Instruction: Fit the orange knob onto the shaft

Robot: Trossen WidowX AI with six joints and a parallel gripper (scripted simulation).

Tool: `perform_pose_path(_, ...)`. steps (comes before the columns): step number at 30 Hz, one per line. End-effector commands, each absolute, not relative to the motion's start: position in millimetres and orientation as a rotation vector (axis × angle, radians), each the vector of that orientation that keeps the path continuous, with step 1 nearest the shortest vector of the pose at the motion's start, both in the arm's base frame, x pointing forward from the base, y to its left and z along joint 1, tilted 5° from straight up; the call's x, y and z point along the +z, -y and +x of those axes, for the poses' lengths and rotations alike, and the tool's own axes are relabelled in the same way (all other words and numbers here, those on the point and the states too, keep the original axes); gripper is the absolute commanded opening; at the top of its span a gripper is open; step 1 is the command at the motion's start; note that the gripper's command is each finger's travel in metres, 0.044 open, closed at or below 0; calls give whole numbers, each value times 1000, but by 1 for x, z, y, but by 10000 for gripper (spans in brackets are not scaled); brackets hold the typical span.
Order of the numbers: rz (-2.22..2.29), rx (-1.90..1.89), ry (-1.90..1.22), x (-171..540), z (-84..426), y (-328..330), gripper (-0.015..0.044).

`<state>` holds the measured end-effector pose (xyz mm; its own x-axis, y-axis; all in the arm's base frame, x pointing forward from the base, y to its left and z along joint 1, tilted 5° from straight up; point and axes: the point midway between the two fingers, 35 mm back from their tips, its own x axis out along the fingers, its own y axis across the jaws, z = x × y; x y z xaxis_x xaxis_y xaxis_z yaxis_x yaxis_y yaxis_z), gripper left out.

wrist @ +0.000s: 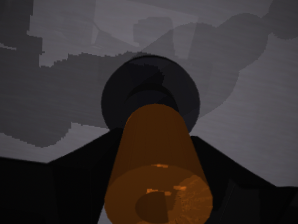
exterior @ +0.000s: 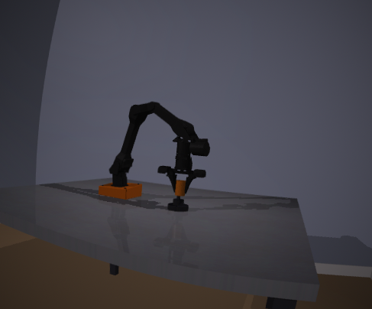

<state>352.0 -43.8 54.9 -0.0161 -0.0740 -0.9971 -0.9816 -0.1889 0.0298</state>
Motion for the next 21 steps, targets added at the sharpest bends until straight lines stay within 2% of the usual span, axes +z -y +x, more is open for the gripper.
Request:
perform_pose_path(1,-1405,1330,-1179,54,354,45,0)
perform_pose_path(21,-1493,1425,-1112,60,351,44,0)
